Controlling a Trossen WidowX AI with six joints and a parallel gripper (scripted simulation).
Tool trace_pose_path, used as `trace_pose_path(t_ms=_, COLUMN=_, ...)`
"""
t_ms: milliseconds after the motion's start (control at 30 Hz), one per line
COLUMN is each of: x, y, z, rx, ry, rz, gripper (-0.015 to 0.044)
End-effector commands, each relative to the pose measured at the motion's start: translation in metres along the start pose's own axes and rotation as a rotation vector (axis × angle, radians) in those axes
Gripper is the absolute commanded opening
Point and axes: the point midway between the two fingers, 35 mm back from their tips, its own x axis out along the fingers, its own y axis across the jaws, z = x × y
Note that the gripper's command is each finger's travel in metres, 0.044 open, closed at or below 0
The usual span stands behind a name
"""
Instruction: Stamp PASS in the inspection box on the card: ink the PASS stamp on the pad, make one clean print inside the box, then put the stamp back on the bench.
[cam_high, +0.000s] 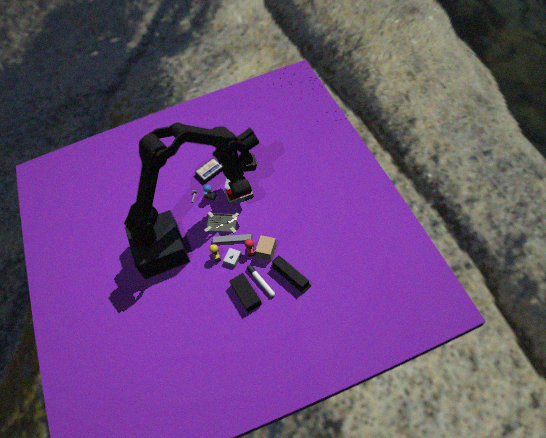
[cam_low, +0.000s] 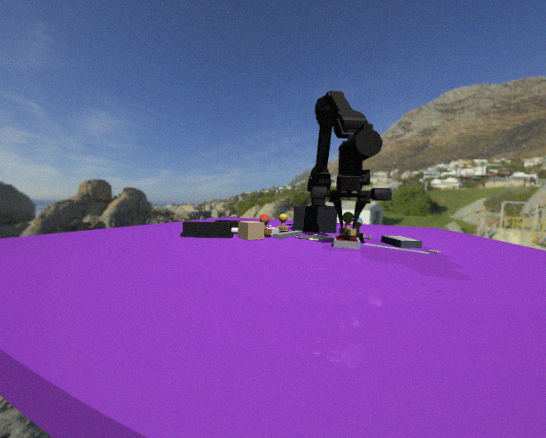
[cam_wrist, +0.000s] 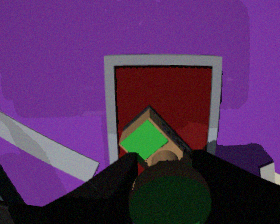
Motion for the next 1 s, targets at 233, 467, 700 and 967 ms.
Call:
trace_pose_path(t_ms=233, x=0.0028, y=-0.0005, z=0.0001, rx=0.000, ry=-0.001, rz=-0.002, gripper=0.0000)
trace_pose_path(t_ms=467, x=0.0043, y=-0.0005, z=0.0001, rx=0.000, ry=-0.001, rz=-0.002, gripper=0.0000)
trace_pose_path(t_ms=700, x=0.0059, y=-0.0005, z=0.0000, rx=0.000, ry=-0.001, rz=-0.002, gripper=0.0000)
trace_pose_path(t_ms=967, x=0.0059, y=-0.0005, z=0.0000, rx=0.000, ry=-0.001, rz=-0.002, gripper=0.0000)
